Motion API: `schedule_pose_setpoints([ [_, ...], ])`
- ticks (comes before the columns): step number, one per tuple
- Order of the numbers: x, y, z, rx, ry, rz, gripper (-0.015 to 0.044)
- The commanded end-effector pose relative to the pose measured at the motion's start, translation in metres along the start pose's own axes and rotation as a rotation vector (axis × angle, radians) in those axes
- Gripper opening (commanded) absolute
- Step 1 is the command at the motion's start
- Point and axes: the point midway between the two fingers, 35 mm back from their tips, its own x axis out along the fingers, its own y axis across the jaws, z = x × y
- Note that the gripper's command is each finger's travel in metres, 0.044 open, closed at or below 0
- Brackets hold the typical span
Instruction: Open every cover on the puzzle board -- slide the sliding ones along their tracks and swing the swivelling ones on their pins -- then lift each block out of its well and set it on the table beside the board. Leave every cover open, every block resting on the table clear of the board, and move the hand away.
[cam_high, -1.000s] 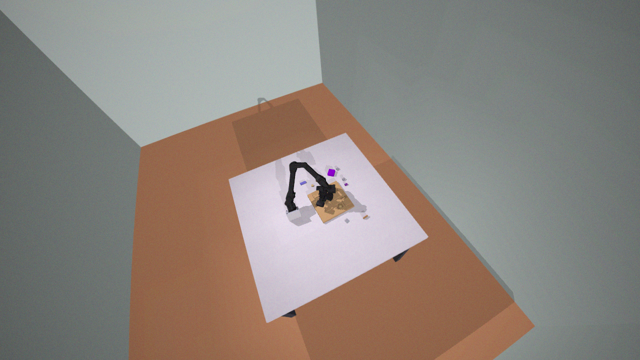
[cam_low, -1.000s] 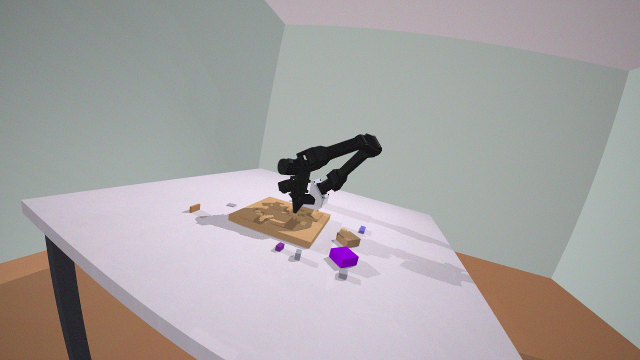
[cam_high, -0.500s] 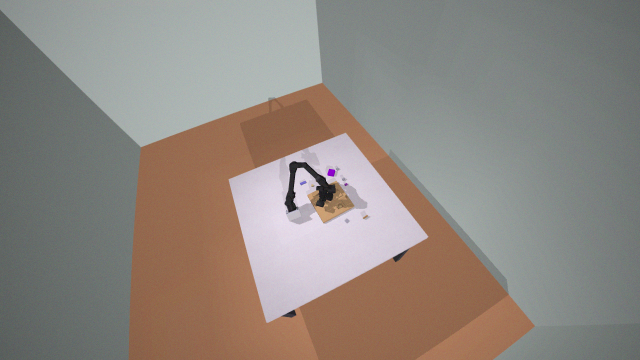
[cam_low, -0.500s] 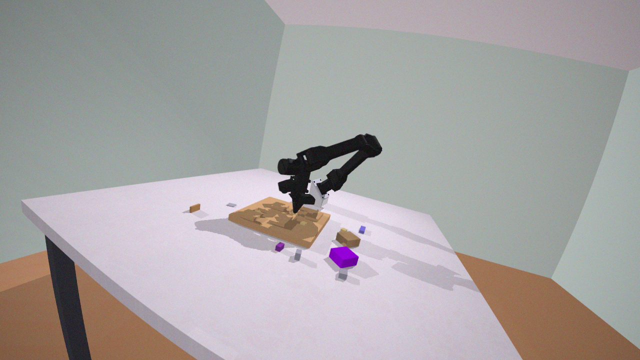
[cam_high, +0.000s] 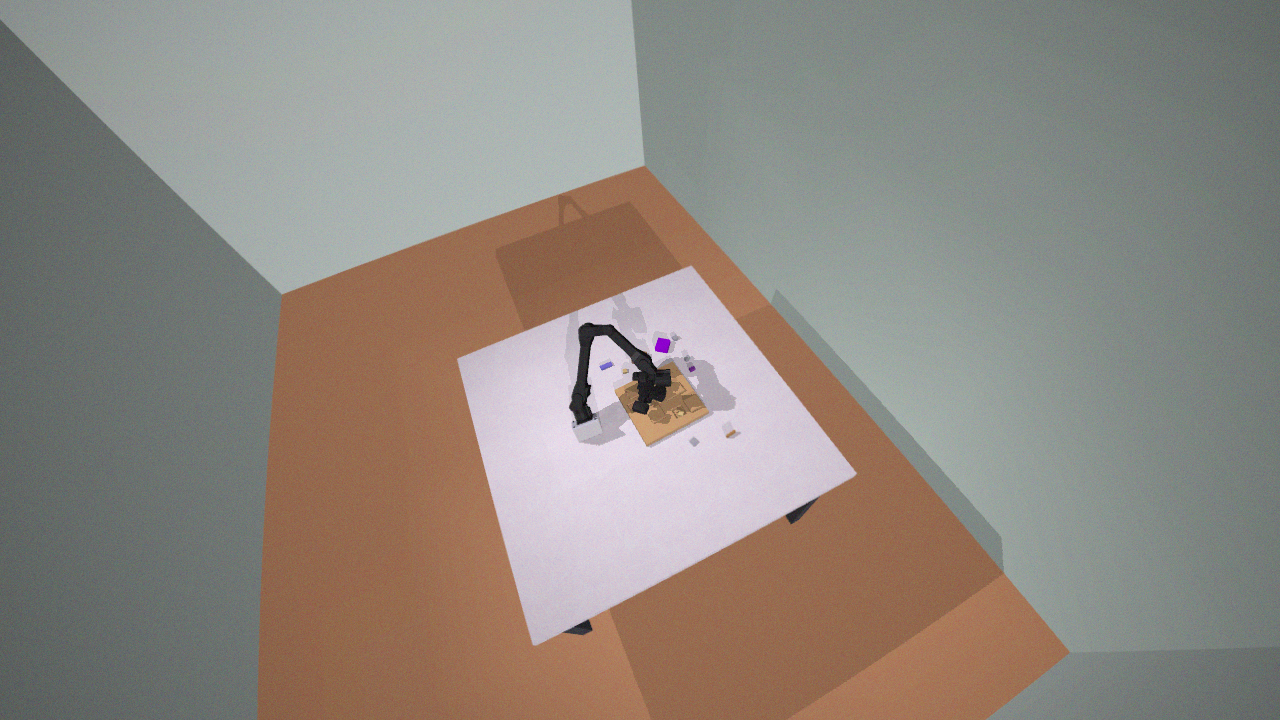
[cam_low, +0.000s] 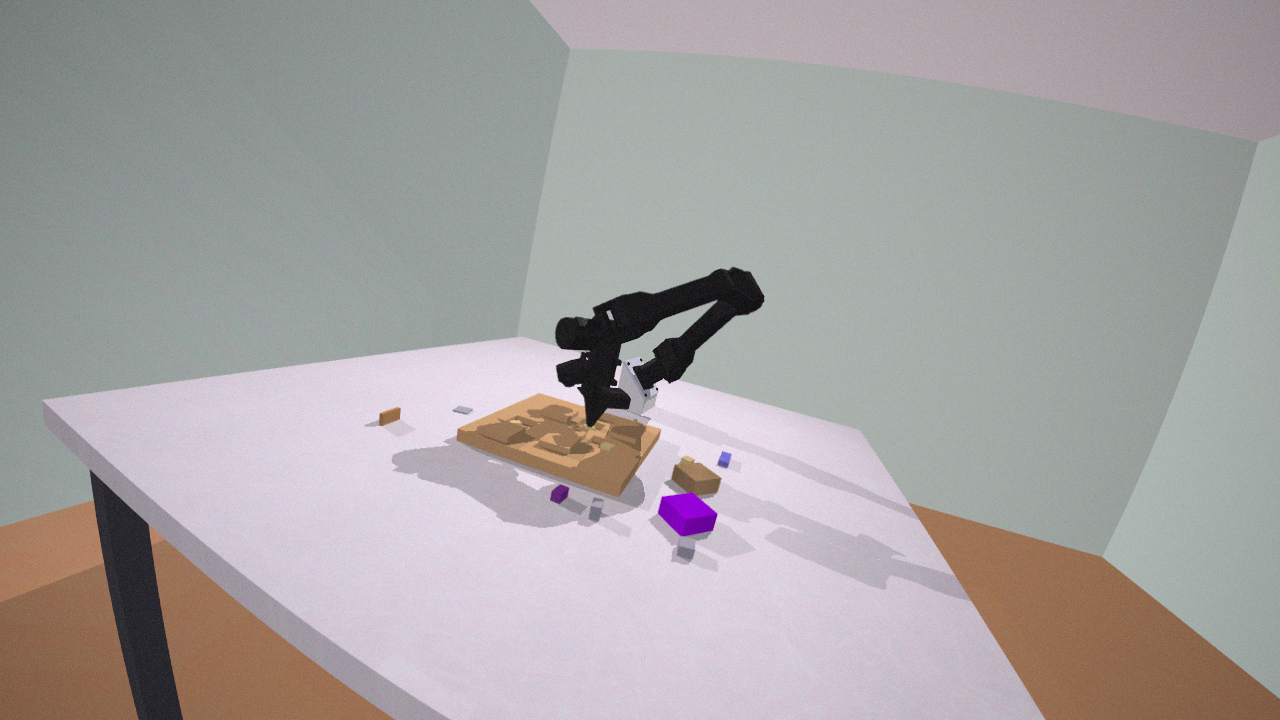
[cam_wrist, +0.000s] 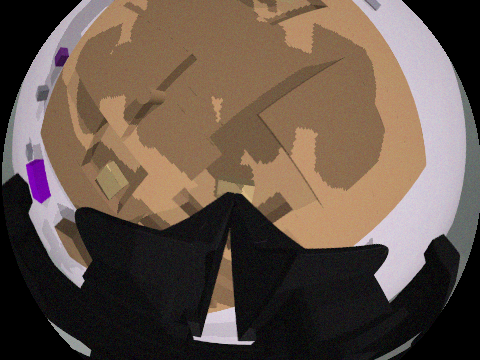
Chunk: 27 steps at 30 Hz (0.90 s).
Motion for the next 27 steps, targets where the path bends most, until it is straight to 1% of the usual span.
schedule_pose_setpoints([
  [1, 0.002, 0.001, -0.002, 0.001, 0.007, 0.002, 0.0],
  [15, -0.013, -0.001, 0.0, -0.011, 0.006, 0.001, 0.0],
  [16, -0.007, -0.001, -0.002, -0.001, 0.013, 0.002, 0.0026],
  [17, -0.01, -0.001, -0.001, -0.001, 0.012, 0.001, 0.0053],
  [20, -0.026, 0.0, 0.0, -0.004, 0.009, 0.0, 0.0131],
  [21, -0.032, 0.0, 0.001, -0.005, 0.008, 0.0, 0.0144],
  [27, -0.063, -0.001, 0.001, -0.012, 0.005, -0.001, 0.0144],
])
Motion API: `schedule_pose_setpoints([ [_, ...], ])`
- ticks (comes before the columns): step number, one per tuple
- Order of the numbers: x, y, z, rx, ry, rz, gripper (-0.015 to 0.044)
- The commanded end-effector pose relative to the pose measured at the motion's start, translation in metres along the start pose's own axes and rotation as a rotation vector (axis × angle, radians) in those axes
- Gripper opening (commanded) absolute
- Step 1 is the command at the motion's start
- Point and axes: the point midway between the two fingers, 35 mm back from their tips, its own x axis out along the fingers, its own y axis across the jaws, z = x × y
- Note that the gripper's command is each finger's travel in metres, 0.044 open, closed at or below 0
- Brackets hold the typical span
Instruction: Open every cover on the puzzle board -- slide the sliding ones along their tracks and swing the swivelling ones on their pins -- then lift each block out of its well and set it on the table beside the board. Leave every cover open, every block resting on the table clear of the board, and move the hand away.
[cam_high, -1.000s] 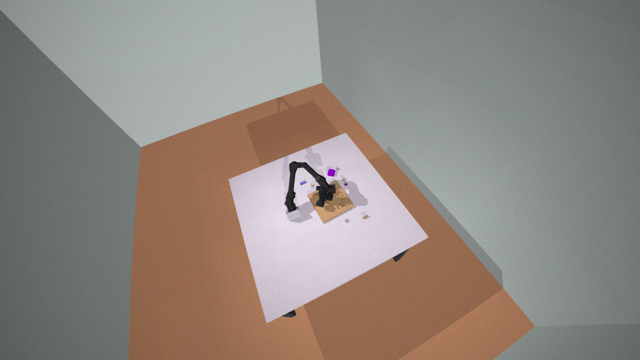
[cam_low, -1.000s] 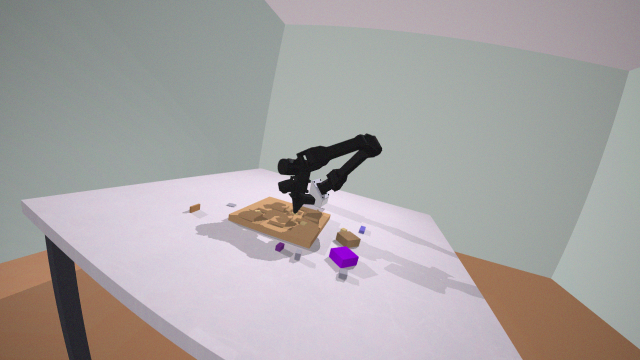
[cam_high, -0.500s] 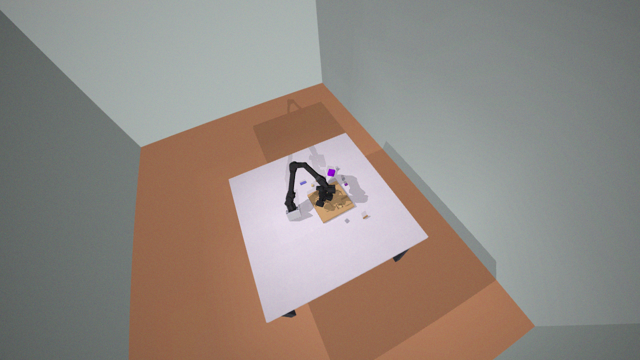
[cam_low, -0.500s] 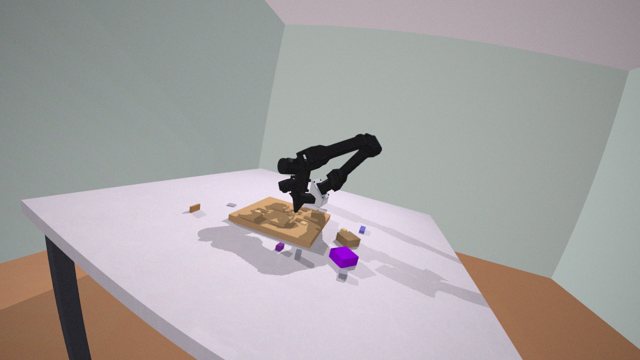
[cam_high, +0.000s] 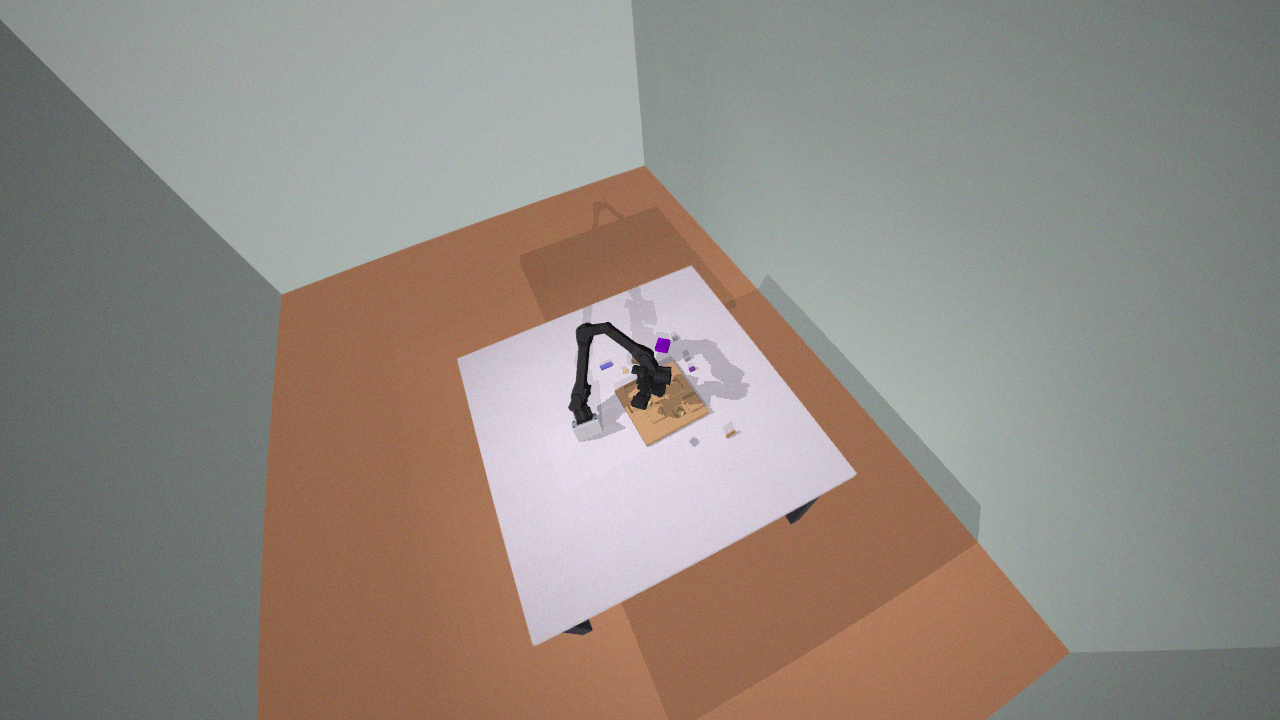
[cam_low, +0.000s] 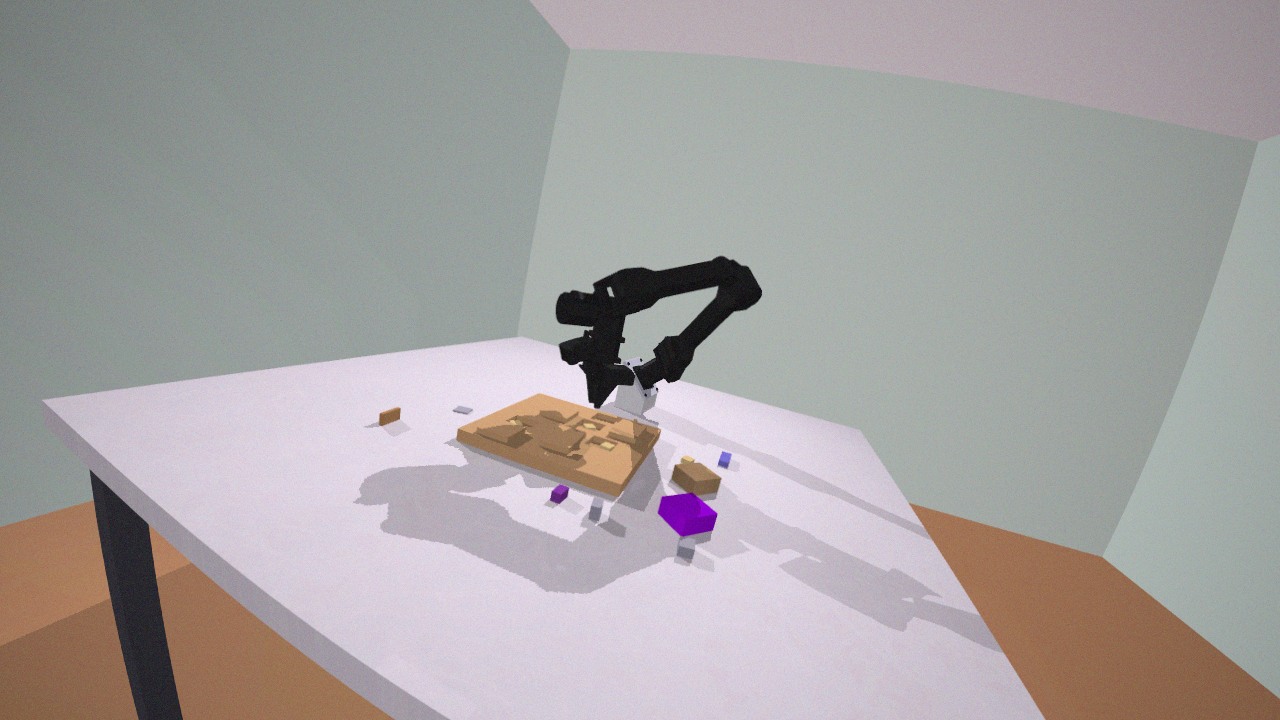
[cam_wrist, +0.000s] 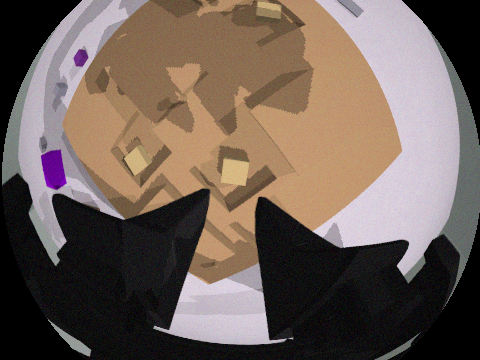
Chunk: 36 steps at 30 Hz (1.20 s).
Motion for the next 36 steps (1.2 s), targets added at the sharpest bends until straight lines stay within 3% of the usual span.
schedule_pose_setpoints([
  [1, -0.019, 0.001, 0.0, -0.013, -0.012, -0.002, 0.0144],
  [20, 0.016, 0.002, 0.0, -0.013, -0.012, 0.0, 0.0144],
  [36, 0.016, 0.001, 0.0, -0.013, -0.012, 0.0, 0.0144],
])
